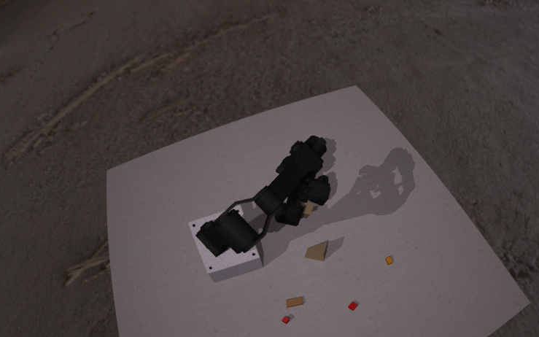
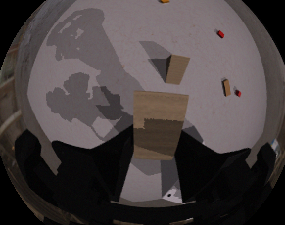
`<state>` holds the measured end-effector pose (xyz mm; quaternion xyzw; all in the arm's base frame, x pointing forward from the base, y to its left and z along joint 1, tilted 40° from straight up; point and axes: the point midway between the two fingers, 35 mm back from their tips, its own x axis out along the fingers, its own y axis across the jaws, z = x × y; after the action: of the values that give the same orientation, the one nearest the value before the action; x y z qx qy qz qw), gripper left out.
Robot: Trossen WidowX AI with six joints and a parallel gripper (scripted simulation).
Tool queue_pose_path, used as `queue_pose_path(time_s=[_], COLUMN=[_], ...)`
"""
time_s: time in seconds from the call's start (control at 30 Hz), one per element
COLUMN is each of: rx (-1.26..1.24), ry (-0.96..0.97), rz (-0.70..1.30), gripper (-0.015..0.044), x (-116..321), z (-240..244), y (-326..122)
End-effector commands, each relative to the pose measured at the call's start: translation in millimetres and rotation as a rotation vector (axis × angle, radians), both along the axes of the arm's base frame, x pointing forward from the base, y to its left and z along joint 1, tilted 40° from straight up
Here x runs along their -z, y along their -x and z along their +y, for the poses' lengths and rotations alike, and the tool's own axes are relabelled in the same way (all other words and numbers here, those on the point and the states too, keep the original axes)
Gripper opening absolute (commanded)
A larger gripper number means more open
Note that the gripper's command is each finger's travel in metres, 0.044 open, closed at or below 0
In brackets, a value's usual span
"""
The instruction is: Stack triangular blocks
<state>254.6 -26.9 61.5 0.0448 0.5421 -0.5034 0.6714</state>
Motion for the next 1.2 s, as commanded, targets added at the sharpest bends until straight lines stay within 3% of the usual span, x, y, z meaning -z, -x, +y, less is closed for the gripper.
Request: queue_pose_path(time_s=[0.0,0.33,1.17], rx=[-0.003,-0.003,-0.003], ry=[0.006,0.007,0.013], rz=[0.005,0.007,0.004], gripper=[0.0,0.0,0.0], x=[-8.5,-24.6,31.8], z=[-5.9,-20.3,-103.1], y=[12.4,29.6,13.7])
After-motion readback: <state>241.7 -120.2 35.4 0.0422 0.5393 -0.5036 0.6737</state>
